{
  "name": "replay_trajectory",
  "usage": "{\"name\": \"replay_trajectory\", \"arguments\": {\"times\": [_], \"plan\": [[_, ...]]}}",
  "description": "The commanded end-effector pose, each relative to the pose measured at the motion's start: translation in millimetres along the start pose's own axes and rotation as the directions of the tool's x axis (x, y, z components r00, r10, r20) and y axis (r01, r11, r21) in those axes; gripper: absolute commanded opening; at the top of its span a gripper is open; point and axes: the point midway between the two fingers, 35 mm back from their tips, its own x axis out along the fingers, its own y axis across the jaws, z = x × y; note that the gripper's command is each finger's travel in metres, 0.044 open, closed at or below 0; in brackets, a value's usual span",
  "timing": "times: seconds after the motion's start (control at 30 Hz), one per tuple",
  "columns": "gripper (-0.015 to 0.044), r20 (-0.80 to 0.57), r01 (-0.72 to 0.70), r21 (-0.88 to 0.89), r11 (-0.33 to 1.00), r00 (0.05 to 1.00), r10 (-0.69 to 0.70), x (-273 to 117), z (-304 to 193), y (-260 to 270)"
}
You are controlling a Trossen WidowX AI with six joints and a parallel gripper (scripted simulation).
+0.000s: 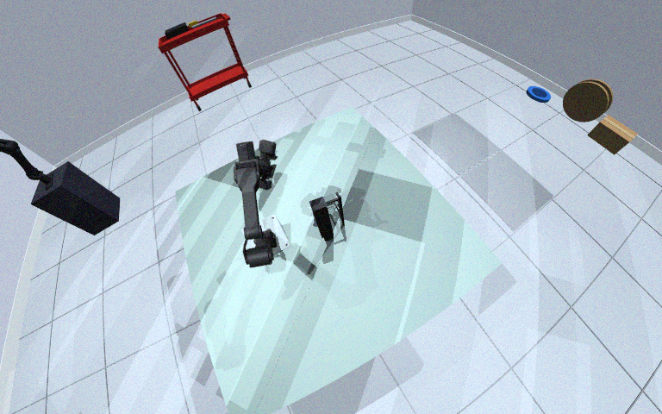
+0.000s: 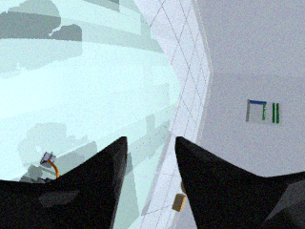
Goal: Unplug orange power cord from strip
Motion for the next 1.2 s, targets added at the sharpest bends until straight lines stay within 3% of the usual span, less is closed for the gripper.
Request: {"name": "replay_trajectory", "arguments": {"times": [0.0, 0.2, 0.37, 1.17], "plan": [[0.0160, -0.095, -0.182, 0.202, 0.962, 0.974, 0.205, 41, -43, 18], [0.0160, -0.154, -0.405, 0.549, 0.732, 0.811, 0.564, 95, -113, 74], [0.0160, -0.111, -0.460, 0.760, 0.459, 0.604, 0.789, 118, -159, 130], [0.0160, -0.108, -0.461, 0.766, 0.448, 0.594, 0.797, 102, -177, 143]]}}
